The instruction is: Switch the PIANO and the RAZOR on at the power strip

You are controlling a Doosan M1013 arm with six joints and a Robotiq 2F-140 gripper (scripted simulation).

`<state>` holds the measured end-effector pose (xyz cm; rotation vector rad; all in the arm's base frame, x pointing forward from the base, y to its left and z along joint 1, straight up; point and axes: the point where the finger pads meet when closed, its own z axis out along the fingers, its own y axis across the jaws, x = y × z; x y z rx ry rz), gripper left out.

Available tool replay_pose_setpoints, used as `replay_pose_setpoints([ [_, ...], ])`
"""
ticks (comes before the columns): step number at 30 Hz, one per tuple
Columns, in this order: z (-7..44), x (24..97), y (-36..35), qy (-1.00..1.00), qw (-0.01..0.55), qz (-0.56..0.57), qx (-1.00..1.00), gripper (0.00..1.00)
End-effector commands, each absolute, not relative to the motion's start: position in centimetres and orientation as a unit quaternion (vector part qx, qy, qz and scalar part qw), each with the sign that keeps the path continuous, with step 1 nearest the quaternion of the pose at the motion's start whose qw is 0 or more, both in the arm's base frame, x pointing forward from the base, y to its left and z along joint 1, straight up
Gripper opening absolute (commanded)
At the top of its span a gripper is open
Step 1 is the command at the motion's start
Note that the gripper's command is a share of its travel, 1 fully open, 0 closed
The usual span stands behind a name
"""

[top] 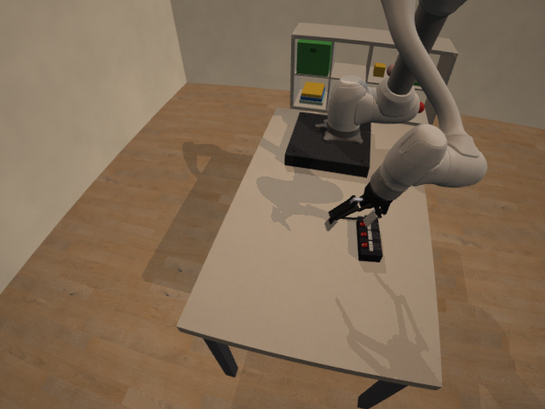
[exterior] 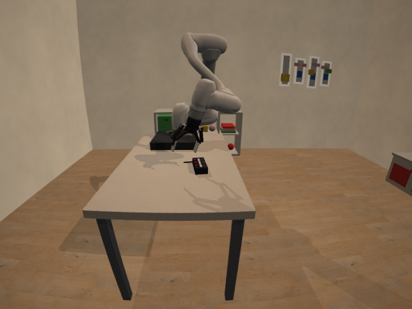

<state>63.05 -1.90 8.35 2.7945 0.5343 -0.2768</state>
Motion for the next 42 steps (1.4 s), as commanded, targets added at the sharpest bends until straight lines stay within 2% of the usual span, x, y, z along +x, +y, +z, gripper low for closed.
replay_pose_setpoints([
  [1,7.5,61.3,-0.7,0.232,0.079,-0.088,0.965,1.0],
  [2,7.5,61.3,-0.7,0.232,0.079,-0.088,0.965,1.0],
  [3,7.2,60.5,0.1,0.255,0.051,-0.077,0.962,1.0],
  [4,7.2,60.5,0.1,0.255,0.051,-0.077,0.962,1.0],
  [7,6.8,59.2,1.6,0.296,0.005,-0.048,0.954,1.0],
  [15,6.9,57.6,3.9,0.365,-0.058,0.028,0.929,1.0],
  [26,7.3,57.0,4.8,0.403,-0.079,0.09,0.907,1.0],
  [42,7.3,57.0,4.8,0.405,-0.08,0.093,0.906,1.0],
])
